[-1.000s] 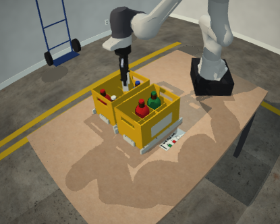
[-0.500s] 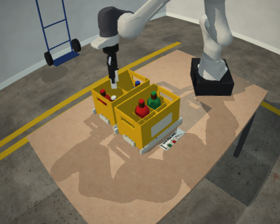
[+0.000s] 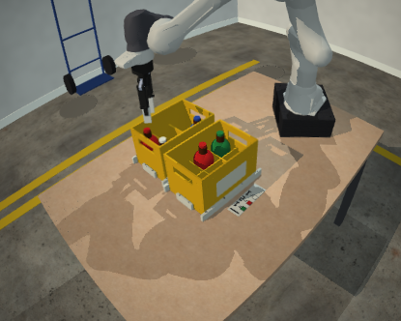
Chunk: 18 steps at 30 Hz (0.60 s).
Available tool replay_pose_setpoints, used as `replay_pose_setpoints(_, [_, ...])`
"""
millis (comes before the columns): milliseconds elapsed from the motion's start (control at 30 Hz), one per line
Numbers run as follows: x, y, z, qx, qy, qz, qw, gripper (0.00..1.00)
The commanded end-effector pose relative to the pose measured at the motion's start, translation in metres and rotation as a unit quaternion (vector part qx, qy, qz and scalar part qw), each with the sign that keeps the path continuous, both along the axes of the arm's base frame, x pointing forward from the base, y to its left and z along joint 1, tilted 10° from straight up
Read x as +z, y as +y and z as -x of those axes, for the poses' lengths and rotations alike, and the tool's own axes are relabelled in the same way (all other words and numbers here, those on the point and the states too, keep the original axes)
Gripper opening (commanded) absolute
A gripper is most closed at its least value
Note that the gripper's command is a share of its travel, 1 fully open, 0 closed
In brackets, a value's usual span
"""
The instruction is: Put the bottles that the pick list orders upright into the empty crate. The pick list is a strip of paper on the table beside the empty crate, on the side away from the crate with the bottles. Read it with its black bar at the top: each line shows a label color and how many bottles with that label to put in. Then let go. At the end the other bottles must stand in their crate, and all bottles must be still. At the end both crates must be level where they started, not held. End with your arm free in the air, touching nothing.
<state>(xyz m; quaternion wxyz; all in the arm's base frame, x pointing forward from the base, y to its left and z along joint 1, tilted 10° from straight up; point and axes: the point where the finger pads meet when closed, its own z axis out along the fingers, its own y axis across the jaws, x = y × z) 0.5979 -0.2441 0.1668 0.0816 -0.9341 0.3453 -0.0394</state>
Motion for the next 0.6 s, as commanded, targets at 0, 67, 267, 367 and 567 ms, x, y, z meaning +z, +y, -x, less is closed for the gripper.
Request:
replay_pose_setpoints(0, [-0.0026,-0.0136,-0.003,0.015,0.005,-0.003,1.0,0.38])
replay_pose_setpoints(67, [-0.0033,-0.0225,-0.0072,0.015,0.005,-0.003,1.0,0.38])
replay_pose_setpoints(267, [-0.0033,-0.0225,-0.0072,0.015,0.005,-0.003,1.0,0.38])
replay_pose_setpoints(367, [-0.0033,-0.0225,-0.0072,0.015,0.005,-0.003,1.0,0.38])
replay_pose_setpoints(567, [-0.0073,-0.022,-0.0076,0.015,0.005,-0.003,1.0,0.38])
